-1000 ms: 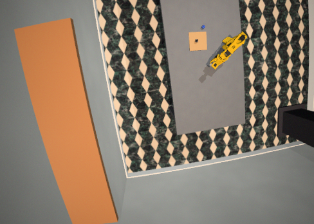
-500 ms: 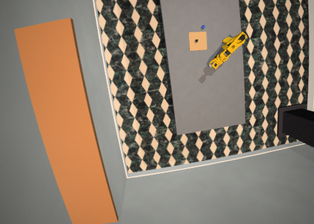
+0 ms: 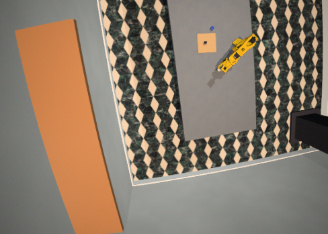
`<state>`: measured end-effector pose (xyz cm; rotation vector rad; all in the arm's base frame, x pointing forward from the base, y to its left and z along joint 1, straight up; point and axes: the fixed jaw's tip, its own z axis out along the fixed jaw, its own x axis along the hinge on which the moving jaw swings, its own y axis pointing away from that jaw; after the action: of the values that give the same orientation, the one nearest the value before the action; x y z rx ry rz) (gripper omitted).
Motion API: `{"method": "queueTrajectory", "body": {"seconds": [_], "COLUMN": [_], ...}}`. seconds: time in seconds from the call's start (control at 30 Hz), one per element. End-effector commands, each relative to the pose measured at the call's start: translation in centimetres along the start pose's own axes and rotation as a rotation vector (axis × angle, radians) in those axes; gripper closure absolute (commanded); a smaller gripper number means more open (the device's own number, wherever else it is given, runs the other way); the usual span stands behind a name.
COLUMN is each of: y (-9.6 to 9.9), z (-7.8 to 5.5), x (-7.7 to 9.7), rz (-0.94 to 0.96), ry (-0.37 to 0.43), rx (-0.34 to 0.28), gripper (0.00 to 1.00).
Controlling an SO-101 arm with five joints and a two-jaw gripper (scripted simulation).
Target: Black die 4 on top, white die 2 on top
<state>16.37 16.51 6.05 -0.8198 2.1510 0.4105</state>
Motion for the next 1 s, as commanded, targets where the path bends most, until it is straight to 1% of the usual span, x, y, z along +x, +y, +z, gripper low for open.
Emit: {"method": "queueTrajectory", "body": {"seconds": [0.0,0.2,0.37,0.43,0.57,0.7,0.97], "y": [0.3,0.3,0.4,0.4,0.4,0.5,0.5], "z": [0.4,1.1,1.4,1.4,1.4,1.4,1.4], "x": [-1.1,-1.6,-1.9,-1.9,-2.0,-2.1,-2.1], "rz": [-0.014,-0.018,-0.021,-0.021,-0.023,-0.024,-0.024], "ry": [-0.092,-0.189,-0.262,-0.262,-0.306,-0.333,-0.344], "rx": [-0.01,-0.015,-0.018,-0.018,-0.019,-0.02,-0.021], "gripper": [1.0,1.0,1.0,1.0,1.0,1.0,1.0]}}
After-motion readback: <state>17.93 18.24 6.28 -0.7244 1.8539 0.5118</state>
